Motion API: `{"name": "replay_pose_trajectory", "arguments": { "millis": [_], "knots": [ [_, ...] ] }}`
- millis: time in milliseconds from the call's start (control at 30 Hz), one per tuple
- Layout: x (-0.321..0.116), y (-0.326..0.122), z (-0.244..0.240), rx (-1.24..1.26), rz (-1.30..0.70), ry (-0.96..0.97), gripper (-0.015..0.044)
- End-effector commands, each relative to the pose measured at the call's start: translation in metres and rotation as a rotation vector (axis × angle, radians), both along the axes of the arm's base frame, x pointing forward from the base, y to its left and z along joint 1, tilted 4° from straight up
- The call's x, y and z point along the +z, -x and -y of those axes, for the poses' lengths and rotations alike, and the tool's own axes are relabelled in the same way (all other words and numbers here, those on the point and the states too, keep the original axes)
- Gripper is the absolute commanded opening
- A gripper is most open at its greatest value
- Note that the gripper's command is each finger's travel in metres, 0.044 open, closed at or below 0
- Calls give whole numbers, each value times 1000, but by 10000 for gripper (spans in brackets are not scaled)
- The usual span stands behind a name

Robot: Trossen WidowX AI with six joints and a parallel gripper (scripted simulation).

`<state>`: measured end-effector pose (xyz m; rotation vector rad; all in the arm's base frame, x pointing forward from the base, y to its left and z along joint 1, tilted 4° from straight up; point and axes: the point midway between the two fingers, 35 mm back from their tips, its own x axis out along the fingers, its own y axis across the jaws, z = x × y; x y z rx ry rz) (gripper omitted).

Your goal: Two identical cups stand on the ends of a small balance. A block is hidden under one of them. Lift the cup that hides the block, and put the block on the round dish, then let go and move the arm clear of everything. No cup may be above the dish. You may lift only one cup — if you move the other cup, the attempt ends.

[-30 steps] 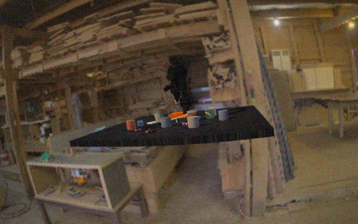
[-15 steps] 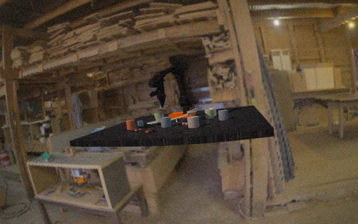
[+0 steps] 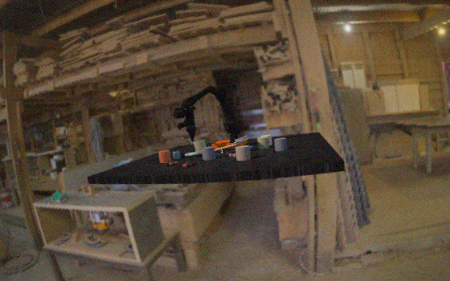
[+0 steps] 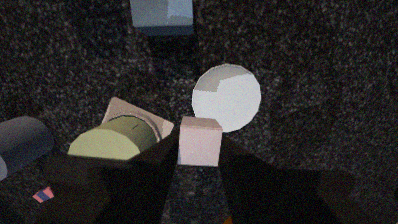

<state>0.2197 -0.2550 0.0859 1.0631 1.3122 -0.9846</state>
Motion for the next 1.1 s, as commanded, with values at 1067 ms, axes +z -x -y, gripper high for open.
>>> {"name": "replay_pose_trajectory", "arguments": {
  "millis": [1067],
  "knots": [
    [-73, 36, 21, 7, -11, -9, 0]
  ]
}}
